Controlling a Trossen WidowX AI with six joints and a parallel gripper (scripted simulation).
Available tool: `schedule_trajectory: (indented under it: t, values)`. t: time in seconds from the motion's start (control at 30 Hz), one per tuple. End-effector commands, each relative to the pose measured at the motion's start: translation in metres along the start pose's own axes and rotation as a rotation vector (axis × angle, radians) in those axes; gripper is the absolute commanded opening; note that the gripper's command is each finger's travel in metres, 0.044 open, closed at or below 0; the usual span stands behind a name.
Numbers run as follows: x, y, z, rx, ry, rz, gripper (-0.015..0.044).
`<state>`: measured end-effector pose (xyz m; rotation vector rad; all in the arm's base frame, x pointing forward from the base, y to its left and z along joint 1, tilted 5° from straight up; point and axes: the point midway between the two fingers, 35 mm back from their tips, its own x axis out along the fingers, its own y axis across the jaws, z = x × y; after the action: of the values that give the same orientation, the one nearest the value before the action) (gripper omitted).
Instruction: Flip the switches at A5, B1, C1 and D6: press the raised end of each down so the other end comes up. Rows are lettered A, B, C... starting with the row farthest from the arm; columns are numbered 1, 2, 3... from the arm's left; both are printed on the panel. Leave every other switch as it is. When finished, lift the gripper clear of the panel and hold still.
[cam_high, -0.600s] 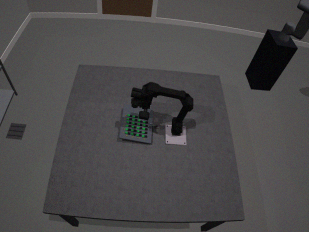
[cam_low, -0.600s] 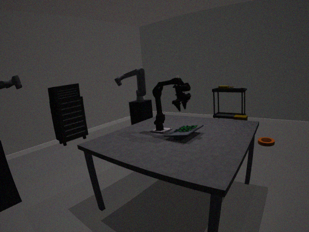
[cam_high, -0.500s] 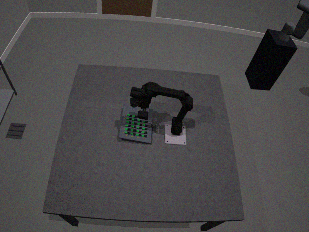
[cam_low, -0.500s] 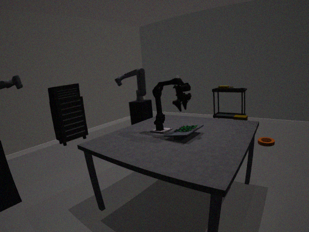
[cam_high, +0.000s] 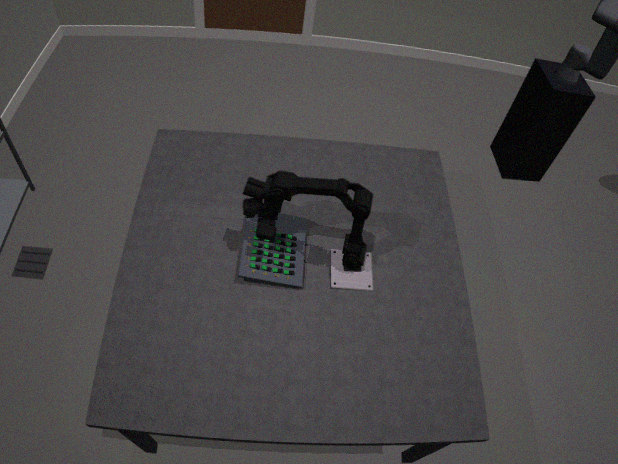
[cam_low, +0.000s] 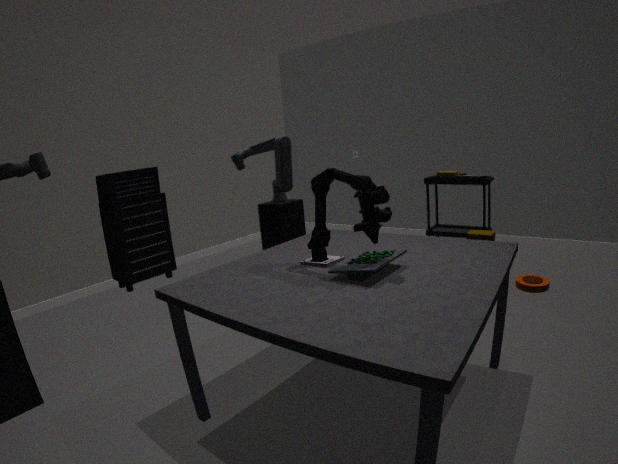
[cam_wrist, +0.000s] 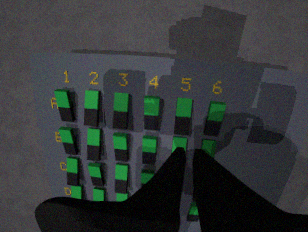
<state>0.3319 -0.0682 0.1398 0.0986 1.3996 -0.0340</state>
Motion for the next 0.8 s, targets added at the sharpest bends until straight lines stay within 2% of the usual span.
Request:
schedule_trajectory:
  t: [0.0,0.77]
  values:
    - [0.030,-0.001,-0.007,0.000,0.009,0.002,0.0000]
    - [0.055,0.000,-0.008,0.000,0.007,0.003,0.0000]
